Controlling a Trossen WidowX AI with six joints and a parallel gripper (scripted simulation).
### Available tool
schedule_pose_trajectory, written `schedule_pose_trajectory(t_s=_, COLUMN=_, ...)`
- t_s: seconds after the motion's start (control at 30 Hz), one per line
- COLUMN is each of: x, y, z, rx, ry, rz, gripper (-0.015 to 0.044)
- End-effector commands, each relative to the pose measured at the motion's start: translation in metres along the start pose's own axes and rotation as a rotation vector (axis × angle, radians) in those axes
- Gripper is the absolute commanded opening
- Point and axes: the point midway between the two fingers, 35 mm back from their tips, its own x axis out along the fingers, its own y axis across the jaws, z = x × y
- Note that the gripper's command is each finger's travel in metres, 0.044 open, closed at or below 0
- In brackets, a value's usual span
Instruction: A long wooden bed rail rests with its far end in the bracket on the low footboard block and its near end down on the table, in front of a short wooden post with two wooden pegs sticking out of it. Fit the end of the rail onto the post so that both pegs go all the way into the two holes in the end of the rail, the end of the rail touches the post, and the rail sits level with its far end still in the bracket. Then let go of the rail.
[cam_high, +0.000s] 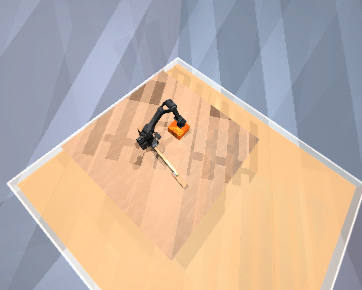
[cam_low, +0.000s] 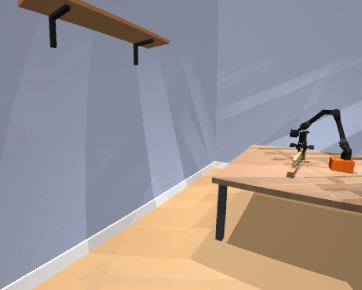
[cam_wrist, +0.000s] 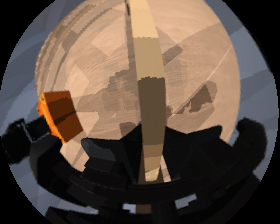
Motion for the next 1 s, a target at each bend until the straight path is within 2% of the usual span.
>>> schedule_pose_trajectory(t_s=0.0, x=-0.0003, y=-0.0006, z=-0.0020, rx=0.002, ry=0.002, rz=-0.004, gripper=0.0000)
schedule_pose_trajectory(t_s=0.97, x=0.0007, y=-0.0005, z=-0.0077, rx=0.002, ry=0.003, rz=-0.004, gripper=0.0000)
